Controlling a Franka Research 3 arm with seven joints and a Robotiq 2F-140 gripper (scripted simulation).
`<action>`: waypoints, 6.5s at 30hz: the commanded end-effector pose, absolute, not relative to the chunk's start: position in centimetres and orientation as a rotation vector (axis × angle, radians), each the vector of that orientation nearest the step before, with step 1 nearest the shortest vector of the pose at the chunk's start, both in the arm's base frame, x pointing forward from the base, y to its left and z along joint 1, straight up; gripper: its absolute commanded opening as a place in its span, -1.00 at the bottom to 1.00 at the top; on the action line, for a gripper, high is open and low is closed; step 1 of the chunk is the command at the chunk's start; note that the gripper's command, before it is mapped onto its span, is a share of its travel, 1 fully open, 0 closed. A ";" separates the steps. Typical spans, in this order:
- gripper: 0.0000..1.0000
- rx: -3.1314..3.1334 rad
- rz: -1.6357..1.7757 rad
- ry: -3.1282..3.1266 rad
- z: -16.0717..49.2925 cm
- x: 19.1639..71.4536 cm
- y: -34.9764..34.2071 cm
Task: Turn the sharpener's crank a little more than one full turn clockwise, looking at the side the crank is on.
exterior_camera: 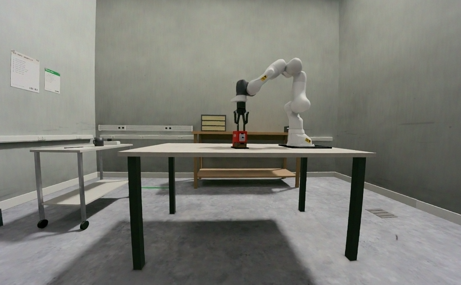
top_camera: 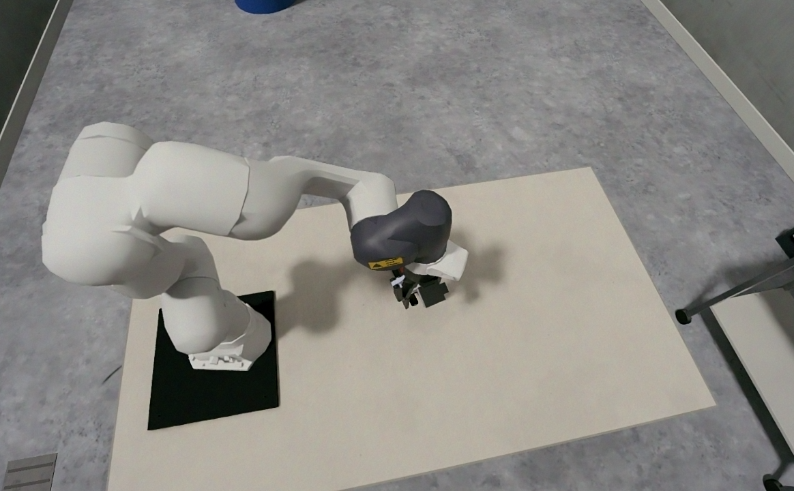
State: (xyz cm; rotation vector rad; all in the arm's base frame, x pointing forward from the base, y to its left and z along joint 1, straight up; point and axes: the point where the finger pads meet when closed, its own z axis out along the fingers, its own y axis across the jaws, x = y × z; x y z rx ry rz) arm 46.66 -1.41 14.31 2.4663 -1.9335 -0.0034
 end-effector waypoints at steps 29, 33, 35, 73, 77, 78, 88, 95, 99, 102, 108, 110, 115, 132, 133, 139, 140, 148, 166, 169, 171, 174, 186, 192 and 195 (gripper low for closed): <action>-0.23 2.480 0.006 -1.928 12.7 47.0 -1.3; -0.23 2.480 0.006 -1.928 12.7 47.0 -1.3; -0.23 2.480 0.006 -1.928 12.7 47.0 -1.3; -0.23 2.480 0.006 -1.928 11.0 47.0 -1.3; -0.23 2.480 0.006 -1.928 10.5 47.0 -1.4; -0.23 2.480 0.006 -1.928 10.4 47.0 -1.4; -0.23 2.480 0.006 -1.928 9.2 47.0 -1.4; -0.23 2.480 0.006 -1.928 8.8 47.0 -1.4; -0.23 2.480 0.006 -1.928 8.6 47.0 -1.4; -0.23 2.480 0.006 -1.928 8.5 47.0 -1.4; -0.23 2.480 0.006 -1.928 8.5 47.0 -1.4; -0.23 2.480 0.006 -1.928 8.5 47.0 -1.4; -0.23 2.480 0.006 -1.928 8.5 47.0 -1.4; -0.80 2.480 0.006 -1.928 8.5 47.0 -1.4; -0.80 2.480 0.006 -1.928 8.5 47.0 -1.4; -0.80 2.480 0.006 -1.928 8.5 47.0 -1.4; -0.80 2.480 0.006 -1.928 8.5 47.0 -1.4; -0.80 2.480 0.006 -1.928 8.5 47.0 -1.4; -0.80 2.480 0.006 -1.928 8.5 47.0 -1.4; -0.80 2.480 0.006 -1.928 8.5 47.0 -1.4; -0.80 2.480 0.006 -1.928 8.5 47.0 -1.4; -0.80 2.480 0.006 -1.928 8.5 47.0 -1.4; -0.80 2.480 0.006 -1.928 9.2 47.1 -1.3; -0.80 2.480 0.006 -1.928 9.7 47.2 -1.3; -0.80 2.480 0.006 -1.928 10.1 47.4 -1.3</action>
